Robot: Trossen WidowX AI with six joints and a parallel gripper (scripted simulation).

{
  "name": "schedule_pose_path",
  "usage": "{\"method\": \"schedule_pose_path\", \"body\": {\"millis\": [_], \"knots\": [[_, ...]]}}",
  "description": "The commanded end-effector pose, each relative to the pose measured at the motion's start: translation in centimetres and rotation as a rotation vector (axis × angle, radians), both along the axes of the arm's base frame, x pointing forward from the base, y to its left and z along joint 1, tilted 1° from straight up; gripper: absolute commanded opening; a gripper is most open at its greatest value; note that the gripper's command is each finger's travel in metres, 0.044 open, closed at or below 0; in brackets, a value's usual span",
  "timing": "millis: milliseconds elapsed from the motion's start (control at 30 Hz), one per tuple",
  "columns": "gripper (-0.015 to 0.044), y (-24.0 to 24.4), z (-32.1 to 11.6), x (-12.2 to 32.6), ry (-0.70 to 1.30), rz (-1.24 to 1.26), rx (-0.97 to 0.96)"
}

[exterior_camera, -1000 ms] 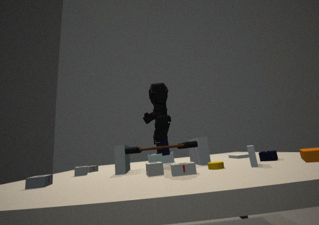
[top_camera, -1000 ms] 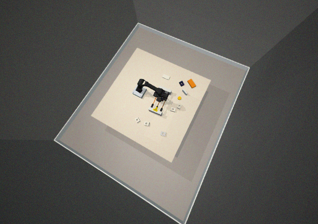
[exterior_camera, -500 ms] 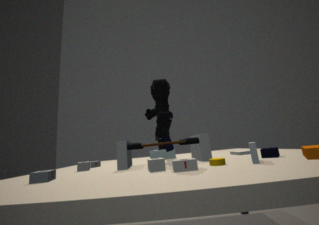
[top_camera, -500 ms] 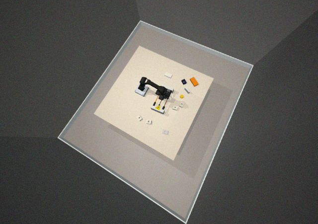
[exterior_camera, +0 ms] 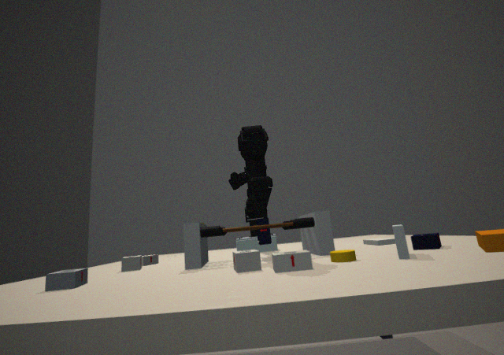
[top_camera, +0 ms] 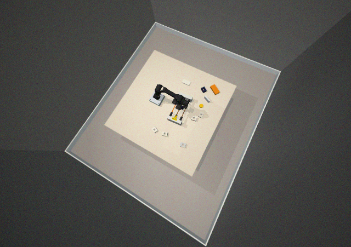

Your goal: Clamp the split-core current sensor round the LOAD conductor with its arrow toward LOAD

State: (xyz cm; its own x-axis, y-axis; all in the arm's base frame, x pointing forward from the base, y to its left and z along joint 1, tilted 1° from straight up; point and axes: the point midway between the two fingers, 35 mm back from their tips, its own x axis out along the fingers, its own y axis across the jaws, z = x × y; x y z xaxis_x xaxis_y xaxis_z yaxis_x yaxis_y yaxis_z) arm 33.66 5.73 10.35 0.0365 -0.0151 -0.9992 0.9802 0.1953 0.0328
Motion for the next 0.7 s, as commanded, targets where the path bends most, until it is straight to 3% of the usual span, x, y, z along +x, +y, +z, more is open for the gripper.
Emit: {"method": "schedule_pose_path", "body": {"millis": [0,167,300,667], "knots": [[0.0440,0.0,0.0,0.0,0.001,0.000,0.000],[0.0440,0.0,-0.2,0.0,0.001,0.000,-0.001],[0.0440,0.1,-4.0,0.1,0.014,-0.002,-0.006],[0.0440,0.1,-4.9,0.1,0.014,-0.002,-0.006]]}}
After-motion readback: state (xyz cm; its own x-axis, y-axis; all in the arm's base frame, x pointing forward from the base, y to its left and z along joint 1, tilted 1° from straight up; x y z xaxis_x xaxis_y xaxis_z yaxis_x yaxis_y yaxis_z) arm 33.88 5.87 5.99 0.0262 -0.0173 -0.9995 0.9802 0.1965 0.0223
